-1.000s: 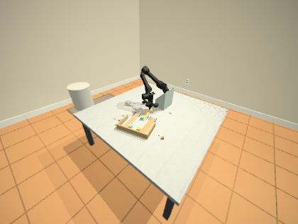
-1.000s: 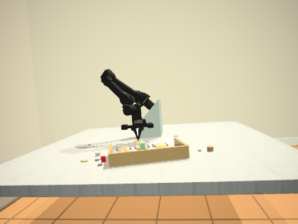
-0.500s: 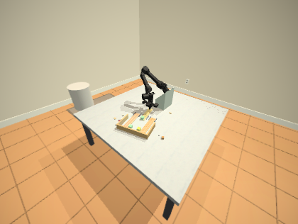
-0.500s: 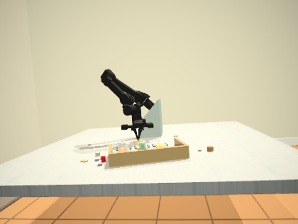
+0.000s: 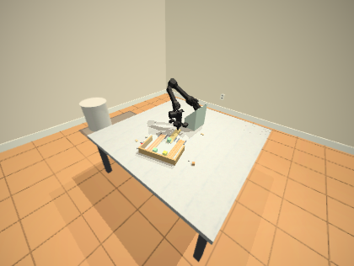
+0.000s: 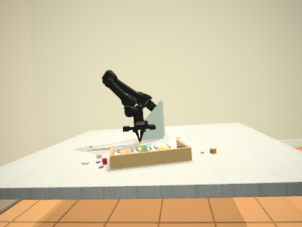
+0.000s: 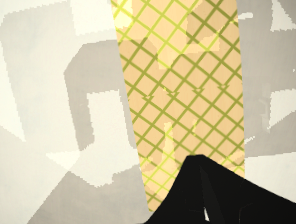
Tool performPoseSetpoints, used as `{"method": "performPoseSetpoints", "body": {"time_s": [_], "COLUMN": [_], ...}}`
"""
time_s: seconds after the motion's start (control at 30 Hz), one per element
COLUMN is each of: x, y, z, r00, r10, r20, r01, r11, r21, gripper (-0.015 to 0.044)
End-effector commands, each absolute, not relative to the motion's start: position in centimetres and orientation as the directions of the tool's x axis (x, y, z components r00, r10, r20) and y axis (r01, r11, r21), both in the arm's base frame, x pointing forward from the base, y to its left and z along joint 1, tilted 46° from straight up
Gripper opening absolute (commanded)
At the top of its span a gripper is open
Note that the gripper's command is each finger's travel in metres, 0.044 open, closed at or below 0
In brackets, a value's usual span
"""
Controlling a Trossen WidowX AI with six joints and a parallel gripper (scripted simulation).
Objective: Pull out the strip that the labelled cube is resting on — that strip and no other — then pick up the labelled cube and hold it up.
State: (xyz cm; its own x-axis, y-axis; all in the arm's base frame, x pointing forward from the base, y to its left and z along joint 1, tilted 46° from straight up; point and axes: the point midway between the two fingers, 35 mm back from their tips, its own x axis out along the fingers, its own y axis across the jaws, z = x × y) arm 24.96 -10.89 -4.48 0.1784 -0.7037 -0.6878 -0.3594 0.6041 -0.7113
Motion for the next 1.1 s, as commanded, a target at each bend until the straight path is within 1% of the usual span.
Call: {"method": "performPoseSetpoints", "body": {"time_s": [0.0, 0.1, 0.13, 0.3, 0.57, 0.7, 1.07], "x": [23.9, 23.9, 25.0, 24.5, 23.8, 25.5, 28.0], "y": [-11.4, -11.4, -10.8, -8.0, -7.9, -7.3, -5.9], "z": [-4.7, -4.7, -4.4, -1.8, -1.8, -2.3, -2.7], "r00": [0.147, 0.147, 0.177, 0.149, 0.148, 0.149, 0.15], "r10": [-0.71, -0.71, -0.704, -0.708, -0.709, -0.709, -0.708], "r20": [-0.688, -0.688, -0.688, -0.69, -0.689, -0.69, -0.69], "r01": [-0.368, -0.368, -0.36, -0.367, -0.367, -0.358, -0.356], "r11": [0.606, 0.606, 0.605, 0.608, 0.608, 0.611, 0.612], "r21": [-0.705, -0.705, -0.711, -0.704, -0.704, -0.706, -0.706], "gripper": [0.0, 0.0, 0.0, 0.0, 0.0, 0.0105, 0.0394]}}
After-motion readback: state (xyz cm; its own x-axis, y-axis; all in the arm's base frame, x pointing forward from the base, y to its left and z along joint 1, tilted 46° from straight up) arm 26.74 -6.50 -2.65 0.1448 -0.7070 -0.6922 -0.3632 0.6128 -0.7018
